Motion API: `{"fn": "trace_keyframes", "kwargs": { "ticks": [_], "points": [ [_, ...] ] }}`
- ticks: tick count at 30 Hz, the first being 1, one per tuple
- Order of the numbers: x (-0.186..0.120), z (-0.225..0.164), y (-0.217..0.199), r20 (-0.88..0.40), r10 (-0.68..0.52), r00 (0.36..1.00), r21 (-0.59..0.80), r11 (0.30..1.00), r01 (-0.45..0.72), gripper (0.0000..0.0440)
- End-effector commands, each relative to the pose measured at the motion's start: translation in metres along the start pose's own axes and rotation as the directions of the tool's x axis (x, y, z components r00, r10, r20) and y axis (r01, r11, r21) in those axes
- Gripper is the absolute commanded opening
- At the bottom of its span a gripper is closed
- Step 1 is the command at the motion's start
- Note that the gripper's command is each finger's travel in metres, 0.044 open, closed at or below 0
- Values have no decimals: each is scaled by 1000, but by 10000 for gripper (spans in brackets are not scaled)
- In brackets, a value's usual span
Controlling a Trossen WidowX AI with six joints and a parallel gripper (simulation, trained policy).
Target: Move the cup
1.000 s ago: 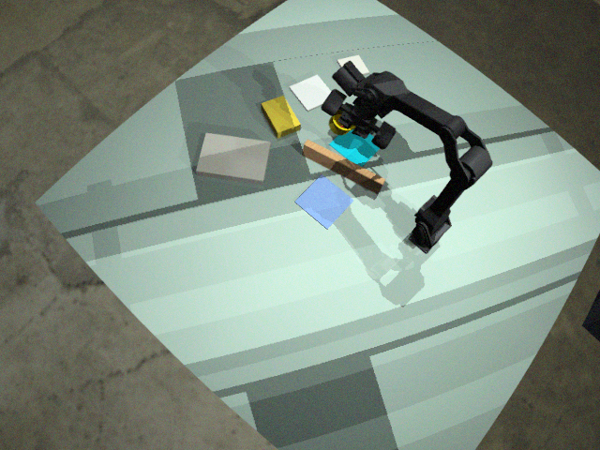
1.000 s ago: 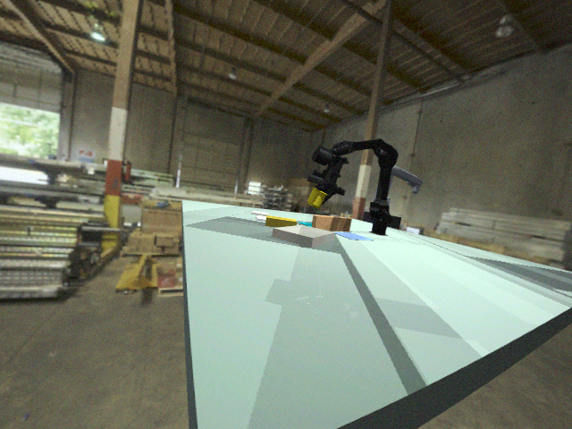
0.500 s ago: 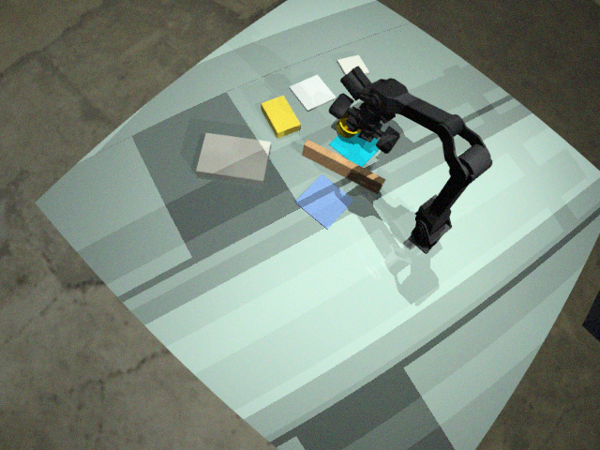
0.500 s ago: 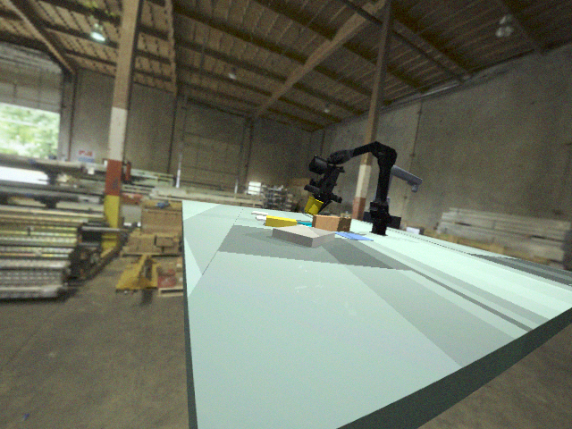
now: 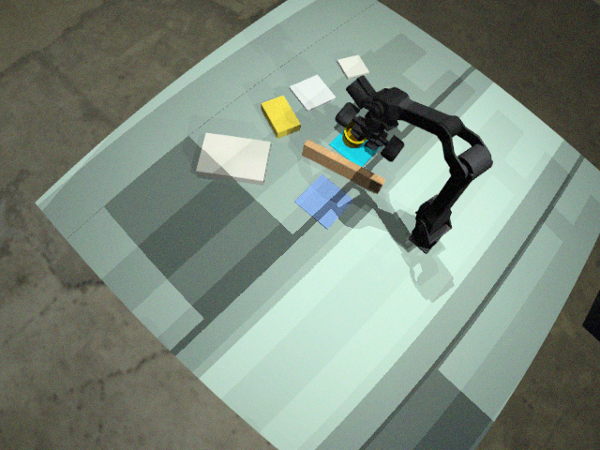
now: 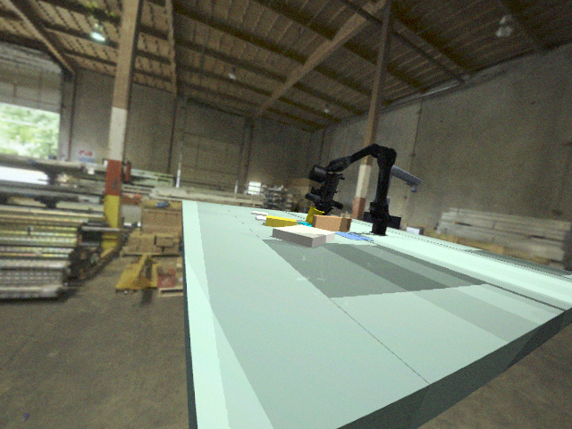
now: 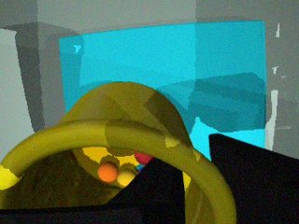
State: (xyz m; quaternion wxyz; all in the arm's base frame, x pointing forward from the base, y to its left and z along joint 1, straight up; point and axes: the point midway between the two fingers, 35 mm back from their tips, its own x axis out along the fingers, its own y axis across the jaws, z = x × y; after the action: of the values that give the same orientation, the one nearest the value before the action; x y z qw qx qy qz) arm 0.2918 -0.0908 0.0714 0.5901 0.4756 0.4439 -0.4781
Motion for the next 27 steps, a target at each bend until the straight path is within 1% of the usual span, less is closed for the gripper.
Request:
{"fn": "trace_keyframes", "kwargs": {
  "ticks": [1, 3, 4, 8, 15, 27],
  "points": [
    [4, 3, -2, 8, 4, 1000, 7, 1000, -4, 103],
    [1, 6, 1, 11, 29, 1000, 17, 999, -29, 147],
    [-1, 7, 3, 11, 41, 999, 22, 999, -41, 160],
    [-8, 11, 5, 14, 77, 997, 32, 996, -78, 161],
    [-20, 11, 0, -2, 108, 994, 44, 993, -108, 184],
    [-50, 16, -7, -1, 172, 985, 78, 982, -171, 242]
  ]
}}
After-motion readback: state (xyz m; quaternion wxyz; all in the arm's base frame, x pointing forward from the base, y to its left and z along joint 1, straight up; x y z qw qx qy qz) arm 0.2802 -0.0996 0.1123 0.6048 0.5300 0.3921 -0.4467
